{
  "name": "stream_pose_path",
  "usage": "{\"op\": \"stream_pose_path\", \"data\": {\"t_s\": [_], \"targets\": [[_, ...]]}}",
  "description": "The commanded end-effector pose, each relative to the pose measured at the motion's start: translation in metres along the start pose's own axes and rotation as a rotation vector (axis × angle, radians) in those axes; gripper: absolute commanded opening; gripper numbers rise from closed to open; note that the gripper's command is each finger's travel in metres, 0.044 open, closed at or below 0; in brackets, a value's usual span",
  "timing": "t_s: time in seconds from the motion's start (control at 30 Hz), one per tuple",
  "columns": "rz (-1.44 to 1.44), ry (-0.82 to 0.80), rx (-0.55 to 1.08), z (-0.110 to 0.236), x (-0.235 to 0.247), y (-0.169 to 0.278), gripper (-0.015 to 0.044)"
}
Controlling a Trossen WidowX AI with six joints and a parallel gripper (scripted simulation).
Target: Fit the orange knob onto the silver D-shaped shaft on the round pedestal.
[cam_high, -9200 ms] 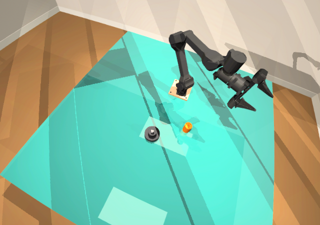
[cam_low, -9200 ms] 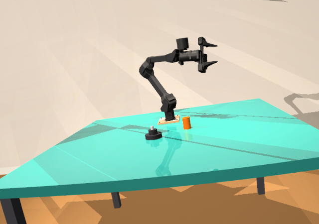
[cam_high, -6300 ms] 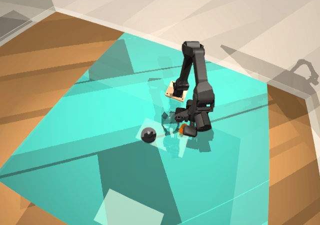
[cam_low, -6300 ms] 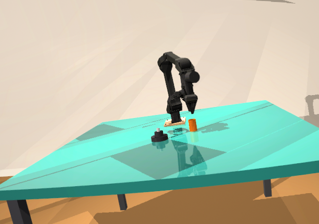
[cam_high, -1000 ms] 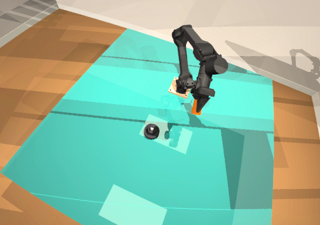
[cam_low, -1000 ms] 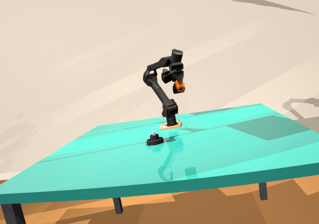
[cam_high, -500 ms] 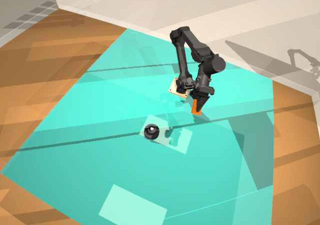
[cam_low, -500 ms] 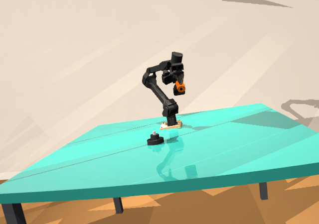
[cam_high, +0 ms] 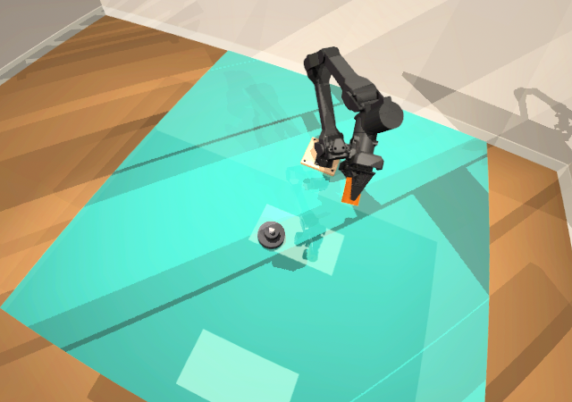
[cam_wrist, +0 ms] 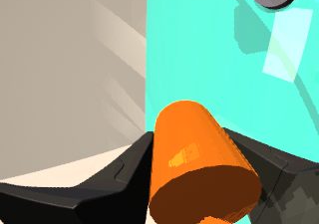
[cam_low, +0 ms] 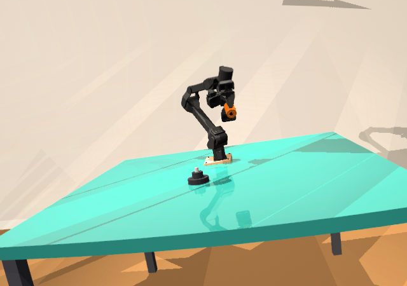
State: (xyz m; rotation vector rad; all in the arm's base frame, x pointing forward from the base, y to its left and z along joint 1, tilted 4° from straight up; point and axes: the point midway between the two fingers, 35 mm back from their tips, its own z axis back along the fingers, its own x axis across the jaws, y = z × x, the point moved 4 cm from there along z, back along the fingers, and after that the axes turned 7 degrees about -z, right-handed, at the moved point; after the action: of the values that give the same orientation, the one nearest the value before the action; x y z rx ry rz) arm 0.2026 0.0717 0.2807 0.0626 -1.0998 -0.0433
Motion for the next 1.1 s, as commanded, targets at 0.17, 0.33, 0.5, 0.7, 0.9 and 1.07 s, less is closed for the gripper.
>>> {"op": "stream_pose_path", "data": {"t_s": [0.17, 0.33, 0.5, 0.7, 0.9, 1.07], "targets": [[-0.004, -0.001, 0.003, 0.0, 0.001, 0.0, 0.0], [-0.004, -0.001, 0.003, 0.0, 0.001, 0.0, 0.0], [-0.003, 0.004, 0.001, -0.002, -0.002, 0.0, 0.0], [0.0, 0.102, -0.011, -0.01, -0.005, -0.001, 0.0], [0.002, 0.236, -0.028, -0.019, -0.007, -0.001, 0.0], [0.003, 0.344, -0.041, -0.027, -0.009, -0.001, 0.0]]}}
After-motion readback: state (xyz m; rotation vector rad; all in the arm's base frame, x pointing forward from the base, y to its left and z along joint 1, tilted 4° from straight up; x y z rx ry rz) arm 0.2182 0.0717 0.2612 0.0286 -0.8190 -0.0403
